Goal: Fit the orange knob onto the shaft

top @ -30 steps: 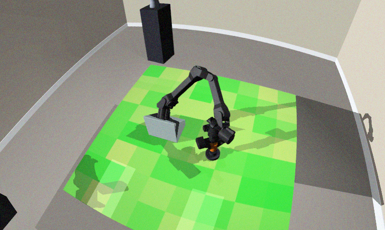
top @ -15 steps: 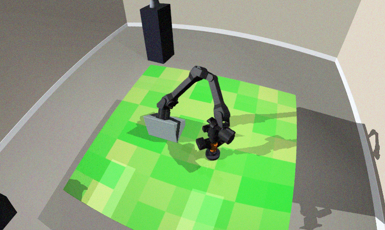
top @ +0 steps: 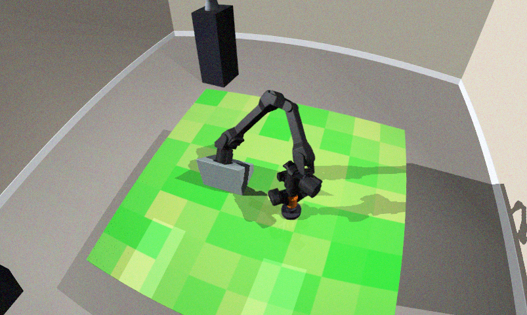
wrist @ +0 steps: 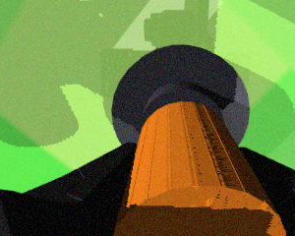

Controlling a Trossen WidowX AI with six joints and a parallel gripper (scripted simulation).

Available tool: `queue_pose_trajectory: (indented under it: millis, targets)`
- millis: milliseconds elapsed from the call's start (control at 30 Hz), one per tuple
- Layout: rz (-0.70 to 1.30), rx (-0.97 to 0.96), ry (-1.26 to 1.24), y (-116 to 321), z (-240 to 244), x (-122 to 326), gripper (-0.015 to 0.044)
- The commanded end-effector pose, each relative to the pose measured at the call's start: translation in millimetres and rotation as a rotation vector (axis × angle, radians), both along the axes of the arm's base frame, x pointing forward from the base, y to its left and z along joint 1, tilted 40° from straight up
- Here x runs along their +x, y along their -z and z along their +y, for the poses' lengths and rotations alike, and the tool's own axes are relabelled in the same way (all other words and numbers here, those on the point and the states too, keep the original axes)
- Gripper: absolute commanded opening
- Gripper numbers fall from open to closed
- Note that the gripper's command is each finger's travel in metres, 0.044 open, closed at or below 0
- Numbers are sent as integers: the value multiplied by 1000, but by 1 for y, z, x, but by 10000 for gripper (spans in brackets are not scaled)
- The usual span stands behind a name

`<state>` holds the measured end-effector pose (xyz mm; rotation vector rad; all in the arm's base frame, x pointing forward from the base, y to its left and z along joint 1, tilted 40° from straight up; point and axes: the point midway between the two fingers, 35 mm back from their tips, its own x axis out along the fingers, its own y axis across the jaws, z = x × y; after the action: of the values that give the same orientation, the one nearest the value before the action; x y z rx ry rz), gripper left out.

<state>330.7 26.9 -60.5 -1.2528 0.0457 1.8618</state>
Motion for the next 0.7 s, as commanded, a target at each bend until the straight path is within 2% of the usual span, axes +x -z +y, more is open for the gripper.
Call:
queue_pose_trajectory:
  millis: [0, 667]
  targets:
    - [-12, 5, -11, 0, 1, 0, 0]
    - [25, -1, 33, 0, 1, 0, 0]
